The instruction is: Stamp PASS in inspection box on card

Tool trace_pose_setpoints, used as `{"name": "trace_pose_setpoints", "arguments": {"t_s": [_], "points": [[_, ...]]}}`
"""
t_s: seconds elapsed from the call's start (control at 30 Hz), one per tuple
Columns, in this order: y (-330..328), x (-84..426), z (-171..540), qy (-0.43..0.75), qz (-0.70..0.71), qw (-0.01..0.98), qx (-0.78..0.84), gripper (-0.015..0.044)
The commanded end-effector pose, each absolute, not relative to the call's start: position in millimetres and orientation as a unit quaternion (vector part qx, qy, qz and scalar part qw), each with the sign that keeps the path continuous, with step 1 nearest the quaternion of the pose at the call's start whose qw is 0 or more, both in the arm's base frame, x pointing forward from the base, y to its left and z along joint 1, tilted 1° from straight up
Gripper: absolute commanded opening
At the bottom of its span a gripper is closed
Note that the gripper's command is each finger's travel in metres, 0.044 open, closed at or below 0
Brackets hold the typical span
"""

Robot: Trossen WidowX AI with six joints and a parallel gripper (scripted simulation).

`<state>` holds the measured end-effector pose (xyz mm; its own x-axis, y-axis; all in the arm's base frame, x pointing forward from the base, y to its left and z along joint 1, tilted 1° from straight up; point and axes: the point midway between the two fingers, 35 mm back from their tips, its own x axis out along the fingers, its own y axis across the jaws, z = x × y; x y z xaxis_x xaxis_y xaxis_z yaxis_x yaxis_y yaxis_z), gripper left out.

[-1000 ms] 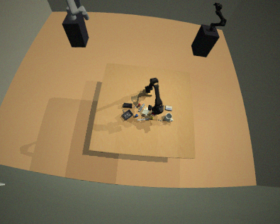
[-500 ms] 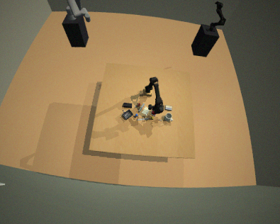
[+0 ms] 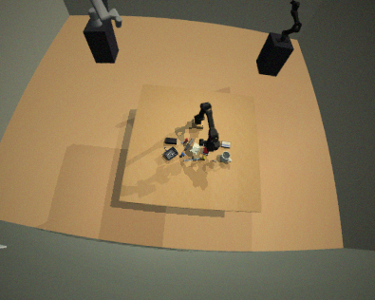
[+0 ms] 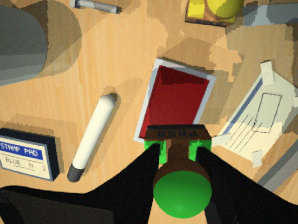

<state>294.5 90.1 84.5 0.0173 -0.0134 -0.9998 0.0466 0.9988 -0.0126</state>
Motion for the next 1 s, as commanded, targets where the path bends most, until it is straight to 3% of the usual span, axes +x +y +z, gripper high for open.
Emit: {"name": "trace_pose_setpoints", "arguments": {"t_s": [0.0,0.97], "points": [[87,296,88,0.698,-0.007,0.716,-0.001,0.0],[25,297,89,0.644,0.267,0.658,-0.284,0.0]]}}
